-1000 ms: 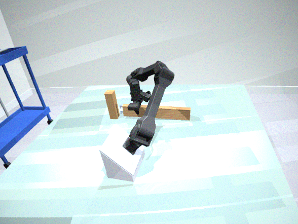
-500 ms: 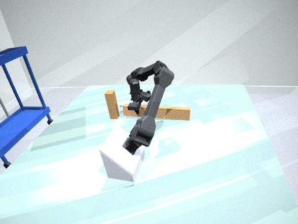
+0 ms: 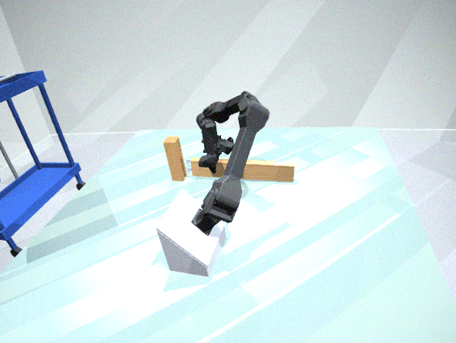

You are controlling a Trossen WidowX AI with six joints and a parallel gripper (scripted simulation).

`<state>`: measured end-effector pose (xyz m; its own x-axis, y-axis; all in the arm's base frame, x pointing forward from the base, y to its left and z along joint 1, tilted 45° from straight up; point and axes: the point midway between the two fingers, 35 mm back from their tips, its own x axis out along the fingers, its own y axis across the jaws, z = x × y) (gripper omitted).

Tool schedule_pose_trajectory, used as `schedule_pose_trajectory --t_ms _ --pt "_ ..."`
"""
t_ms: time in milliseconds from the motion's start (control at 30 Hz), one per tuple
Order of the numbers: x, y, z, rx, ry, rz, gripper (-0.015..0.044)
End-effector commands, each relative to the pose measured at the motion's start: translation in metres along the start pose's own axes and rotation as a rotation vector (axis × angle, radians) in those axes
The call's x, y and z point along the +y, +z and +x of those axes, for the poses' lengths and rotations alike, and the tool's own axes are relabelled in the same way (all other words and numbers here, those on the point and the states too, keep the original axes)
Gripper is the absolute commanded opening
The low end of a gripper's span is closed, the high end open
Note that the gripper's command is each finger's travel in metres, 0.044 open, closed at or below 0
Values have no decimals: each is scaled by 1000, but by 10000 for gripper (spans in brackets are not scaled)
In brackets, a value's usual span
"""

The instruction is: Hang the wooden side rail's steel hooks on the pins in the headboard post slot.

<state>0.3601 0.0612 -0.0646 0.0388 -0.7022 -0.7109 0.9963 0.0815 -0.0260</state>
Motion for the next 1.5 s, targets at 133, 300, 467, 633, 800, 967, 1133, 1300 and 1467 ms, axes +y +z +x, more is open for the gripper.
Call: schedule_pose_trajectory --t_ms 133,300,467,633,800,967,1133,1300,1467 --pt "3 -2 -3 4 9 -1 0" --pt "3 -3 -4 4 9 -1 0" --pt "2 -3 -4 4 9 -1 0" --pt "2 -4 -3 4 9 -1 0" --pt "2 -4 -3 4 9 -1 0" --pt "3 -5 -2 4 9 -1 0" --pt "3 -5 -3 4 9 -1 0" --pt "3 -6 -3 4 9 -1 0" --pt "2 -6 -4 4 9 -1 0"
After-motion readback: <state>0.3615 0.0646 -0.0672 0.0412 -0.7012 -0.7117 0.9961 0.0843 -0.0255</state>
